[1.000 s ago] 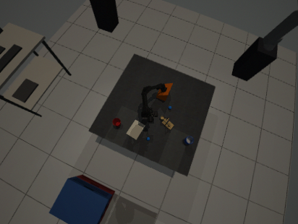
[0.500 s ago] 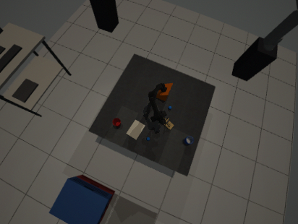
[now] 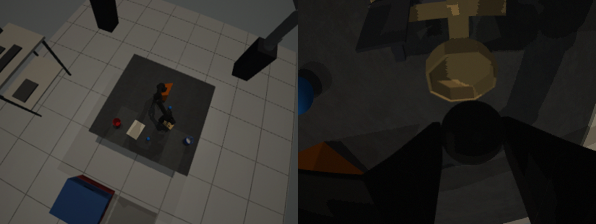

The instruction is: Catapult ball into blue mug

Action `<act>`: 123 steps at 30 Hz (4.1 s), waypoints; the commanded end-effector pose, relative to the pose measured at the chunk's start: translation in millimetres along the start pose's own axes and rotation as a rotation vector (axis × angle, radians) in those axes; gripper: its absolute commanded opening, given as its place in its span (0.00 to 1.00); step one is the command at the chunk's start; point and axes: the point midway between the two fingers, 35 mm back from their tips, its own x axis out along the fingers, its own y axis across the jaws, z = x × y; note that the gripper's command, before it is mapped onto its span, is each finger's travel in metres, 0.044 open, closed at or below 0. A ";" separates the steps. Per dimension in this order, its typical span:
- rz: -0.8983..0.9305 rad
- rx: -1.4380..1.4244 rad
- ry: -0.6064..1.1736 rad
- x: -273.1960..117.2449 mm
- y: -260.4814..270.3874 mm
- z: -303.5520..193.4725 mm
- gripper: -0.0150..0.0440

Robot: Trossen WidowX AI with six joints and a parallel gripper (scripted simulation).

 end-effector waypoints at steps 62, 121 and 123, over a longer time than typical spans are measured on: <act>-0.124 0.169 -0.592 -117.5 17.1 100.9 1.00; -0.156 0.333 -1.264 -244.1 52.3 214.7 0.25; -0.156 0.333 -1.264 -244.1 52.3 214.7 0.25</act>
